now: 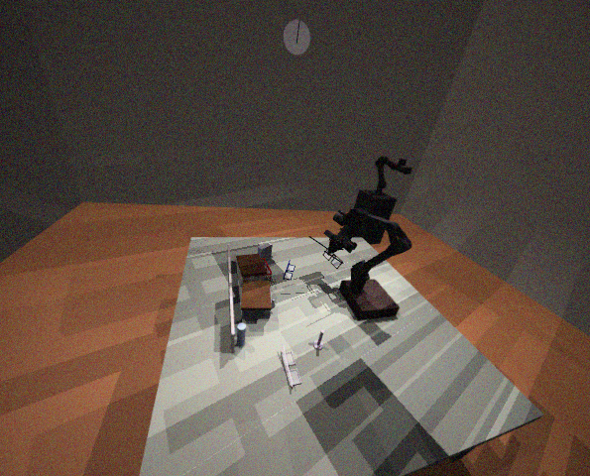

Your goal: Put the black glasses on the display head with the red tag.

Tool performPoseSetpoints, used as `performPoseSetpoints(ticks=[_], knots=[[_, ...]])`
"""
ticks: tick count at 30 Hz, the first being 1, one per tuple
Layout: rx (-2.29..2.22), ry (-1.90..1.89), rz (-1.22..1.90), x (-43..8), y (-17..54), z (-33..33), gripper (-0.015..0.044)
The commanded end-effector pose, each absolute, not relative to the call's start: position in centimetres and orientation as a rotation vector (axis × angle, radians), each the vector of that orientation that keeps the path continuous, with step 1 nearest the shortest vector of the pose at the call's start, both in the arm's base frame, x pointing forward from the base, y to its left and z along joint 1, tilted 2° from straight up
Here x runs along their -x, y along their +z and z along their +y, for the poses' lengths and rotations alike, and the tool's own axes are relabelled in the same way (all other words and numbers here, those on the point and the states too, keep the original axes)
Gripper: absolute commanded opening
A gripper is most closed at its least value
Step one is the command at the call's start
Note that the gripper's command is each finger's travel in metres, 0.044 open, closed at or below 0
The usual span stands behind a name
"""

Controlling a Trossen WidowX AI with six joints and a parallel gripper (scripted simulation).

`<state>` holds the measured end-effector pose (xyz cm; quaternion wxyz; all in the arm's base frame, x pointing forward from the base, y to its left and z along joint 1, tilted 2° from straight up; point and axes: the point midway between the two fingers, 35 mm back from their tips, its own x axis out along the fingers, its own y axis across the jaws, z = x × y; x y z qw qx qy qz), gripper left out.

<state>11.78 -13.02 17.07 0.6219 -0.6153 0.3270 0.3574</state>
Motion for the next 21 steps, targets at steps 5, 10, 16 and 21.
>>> performPoseSetpoints(ticks=[5, 10, 16, 21], knots=[[1.409, 0.820, 0.755, -11.8, 17.1, -13.1, 0.0000], [1.409, 0.820, 0.755, -11.8, 17.1, -13.1, 0.0000], [1.366, 0.849, 0.764, -12.4, 16.8, -13.0, 0.0000], [1.306, 0.890, 0.783, -13.3, 16.3, -12.9, 0.0000]])
